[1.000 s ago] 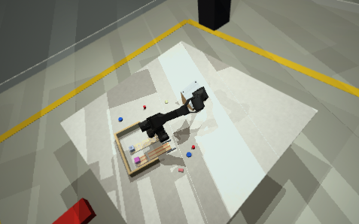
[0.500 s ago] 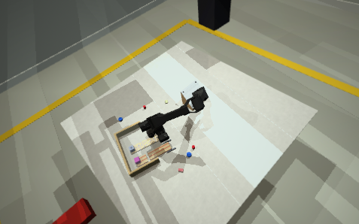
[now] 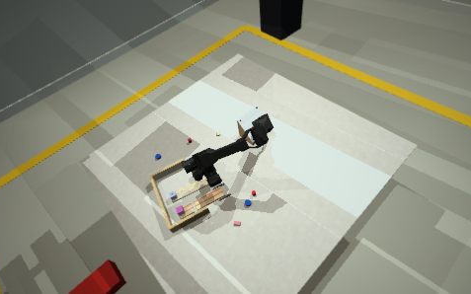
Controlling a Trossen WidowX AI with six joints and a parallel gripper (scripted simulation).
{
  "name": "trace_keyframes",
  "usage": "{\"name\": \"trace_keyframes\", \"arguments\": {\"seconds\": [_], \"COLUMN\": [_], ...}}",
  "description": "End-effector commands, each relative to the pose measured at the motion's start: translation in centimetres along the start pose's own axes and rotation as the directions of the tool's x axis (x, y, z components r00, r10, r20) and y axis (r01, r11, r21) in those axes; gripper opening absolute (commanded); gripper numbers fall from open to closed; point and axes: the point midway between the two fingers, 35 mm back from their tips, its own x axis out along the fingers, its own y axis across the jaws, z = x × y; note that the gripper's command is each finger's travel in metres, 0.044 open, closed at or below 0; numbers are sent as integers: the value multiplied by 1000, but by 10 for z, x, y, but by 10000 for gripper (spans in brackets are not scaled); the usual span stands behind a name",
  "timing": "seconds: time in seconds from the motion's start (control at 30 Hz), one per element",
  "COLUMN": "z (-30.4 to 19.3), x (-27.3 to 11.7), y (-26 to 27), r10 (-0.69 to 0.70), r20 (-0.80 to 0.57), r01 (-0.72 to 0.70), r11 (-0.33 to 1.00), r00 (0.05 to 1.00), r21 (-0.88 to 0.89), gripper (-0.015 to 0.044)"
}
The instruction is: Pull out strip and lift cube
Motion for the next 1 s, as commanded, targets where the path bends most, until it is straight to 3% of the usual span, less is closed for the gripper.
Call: {"name": "trace_keyframes", "arguments": {"seconds": [0.0,0.97], "z": [0,-35], "x": [3,5], "y": [1,-2], "r10": [2,2], "r20": [-4,-5], "r01": [-2,-2], "r11": [1000,1000], "r00": [1000,1000], "r21": [-1,0], "gripper": [0,0]}}
